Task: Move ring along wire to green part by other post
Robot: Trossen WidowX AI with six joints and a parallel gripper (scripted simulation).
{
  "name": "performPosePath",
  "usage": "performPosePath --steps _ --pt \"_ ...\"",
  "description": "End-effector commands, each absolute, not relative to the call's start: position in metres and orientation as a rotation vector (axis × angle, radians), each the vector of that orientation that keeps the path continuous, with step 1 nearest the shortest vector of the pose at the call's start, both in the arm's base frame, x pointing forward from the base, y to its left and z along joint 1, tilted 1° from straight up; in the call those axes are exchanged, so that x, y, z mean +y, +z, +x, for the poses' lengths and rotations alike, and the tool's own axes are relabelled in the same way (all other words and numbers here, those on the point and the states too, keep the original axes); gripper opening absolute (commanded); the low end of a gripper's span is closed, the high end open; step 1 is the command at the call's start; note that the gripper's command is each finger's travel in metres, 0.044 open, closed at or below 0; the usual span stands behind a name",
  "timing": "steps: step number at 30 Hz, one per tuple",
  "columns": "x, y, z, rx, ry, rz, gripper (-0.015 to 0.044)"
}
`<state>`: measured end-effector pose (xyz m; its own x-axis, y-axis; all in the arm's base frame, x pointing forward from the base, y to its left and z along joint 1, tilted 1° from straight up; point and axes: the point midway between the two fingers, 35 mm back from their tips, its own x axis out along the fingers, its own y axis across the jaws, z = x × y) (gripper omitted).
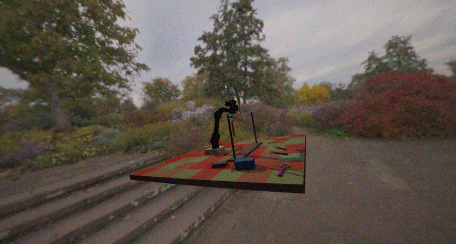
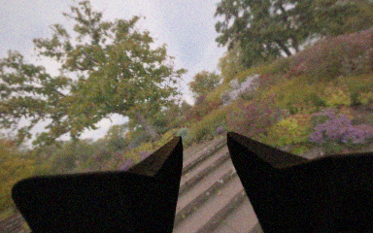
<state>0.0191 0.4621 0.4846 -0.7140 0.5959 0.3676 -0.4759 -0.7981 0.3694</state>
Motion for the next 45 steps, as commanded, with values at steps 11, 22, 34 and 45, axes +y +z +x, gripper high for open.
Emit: performPosePath --steps 11,22,34,45 --pt "0.402 0.515 0.175 -0.02 1.997 0.617 0.016" --pt "0.319 0.534 0.272 -0.238 1.623 0.531 0.016" --pt "0.21 0.55 0.339 -0.416 1.222 0.399 0.016" --pt "0.1 0.562 0.366 -0.533 0.846 0.248 0.016"
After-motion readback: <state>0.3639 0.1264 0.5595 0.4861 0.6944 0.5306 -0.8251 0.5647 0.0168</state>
